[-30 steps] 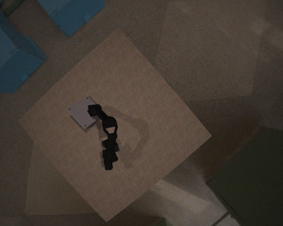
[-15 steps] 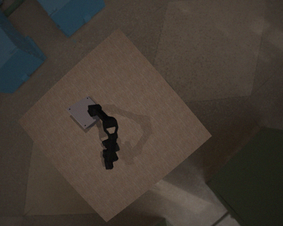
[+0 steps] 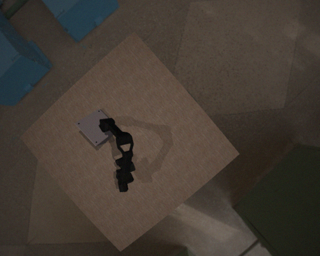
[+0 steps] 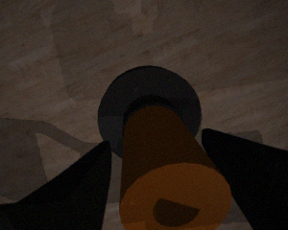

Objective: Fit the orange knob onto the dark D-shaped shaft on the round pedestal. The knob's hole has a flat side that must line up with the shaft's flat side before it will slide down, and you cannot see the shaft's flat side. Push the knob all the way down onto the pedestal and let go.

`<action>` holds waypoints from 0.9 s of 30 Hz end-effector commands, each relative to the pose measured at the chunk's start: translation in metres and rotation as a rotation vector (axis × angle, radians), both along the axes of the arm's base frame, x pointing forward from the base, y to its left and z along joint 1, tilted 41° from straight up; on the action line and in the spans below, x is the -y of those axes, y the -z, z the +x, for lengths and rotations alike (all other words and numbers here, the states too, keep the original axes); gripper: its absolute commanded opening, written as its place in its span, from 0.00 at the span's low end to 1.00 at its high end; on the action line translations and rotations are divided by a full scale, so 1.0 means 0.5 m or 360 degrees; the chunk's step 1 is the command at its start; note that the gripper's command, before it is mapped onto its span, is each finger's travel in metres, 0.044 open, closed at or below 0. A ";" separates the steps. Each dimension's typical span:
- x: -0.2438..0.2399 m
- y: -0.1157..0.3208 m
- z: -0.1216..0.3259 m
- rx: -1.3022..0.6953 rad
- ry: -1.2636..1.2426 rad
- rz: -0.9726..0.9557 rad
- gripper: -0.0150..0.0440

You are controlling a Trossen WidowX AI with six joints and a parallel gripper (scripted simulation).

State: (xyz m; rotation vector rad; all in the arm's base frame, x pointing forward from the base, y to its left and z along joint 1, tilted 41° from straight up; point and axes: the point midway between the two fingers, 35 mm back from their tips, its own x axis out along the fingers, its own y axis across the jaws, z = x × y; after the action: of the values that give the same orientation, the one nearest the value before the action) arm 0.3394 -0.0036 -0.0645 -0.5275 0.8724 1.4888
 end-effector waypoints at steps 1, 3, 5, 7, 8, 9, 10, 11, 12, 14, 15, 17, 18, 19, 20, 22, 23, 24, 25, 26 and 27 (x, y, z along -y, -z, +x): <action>0.000 0.000 0.001 0.0002 -0.0001 -0.0001 0.92; 0.000 0.000 0.001 0.0002 -0.0001 -0.0001 1.00; 0.000 0.000 0.001 0.0002 -0.0001 -0.0001 1.00; 0.000 0.000 0.001 0.0002 -0.0001 -0.0001 1.00; 0.000 0.000 0.001 0.0002 -0.0001 -0.0001 1.00; 0.000 0.000 0.001 0.0002 -0.0001 -0.0001 1.00; 0.000 0.000 0.001 0.0002 -0.0001 -0.0001 1.00; 0.004 -0.004 0.002 0.0002 -0.0001 -0.0002 1.00; 0.014 -0.015 0.006 0.0003 0.0000 -0.0004 1.00; 0.053 -0.059 0.018 0.0005 0.0001 -0.0010 1.00; 0.074 -0.084 0.022 0.0004 0.0001 -0.0010 1.00; 0.110 -0.130 0.024 0.0001 0.0000 -0.0007 1.00; 0.120 -0.143 0.024 0.0000 0.0000 -0.0006 1.00; 0.123 -0.147 0.024 -0.0001 0.0000 -0.0005 1.00; 0.123 -0.147 0.024 -0.0001 0.0000 -0.0005 1.00; 0.124 -0.146 0.027 0.0000 0.0000 -0.0005 1.00; 0.124 -0.146 0.027 0.0000 0.0000 -0.0005 1.00; 0.124 -0.146 0.027 0.0000 0.0000 -0.0005 1.00; 0.124 -0.146 0.027 0.0000 0.0000 -0.0005 1.00; 0.124 -0.146 0.027 0.0000 0.0000 -0.0005 1.00; 0.124 -0.146 0.027 0.0000 0.0000 -0.0005 1.00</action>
State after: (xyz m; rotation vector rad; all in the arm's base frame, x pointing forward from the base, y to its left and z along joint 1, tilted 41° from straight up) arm 0.3527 -0.0637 0.0066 -0.5215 0.8743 1.4803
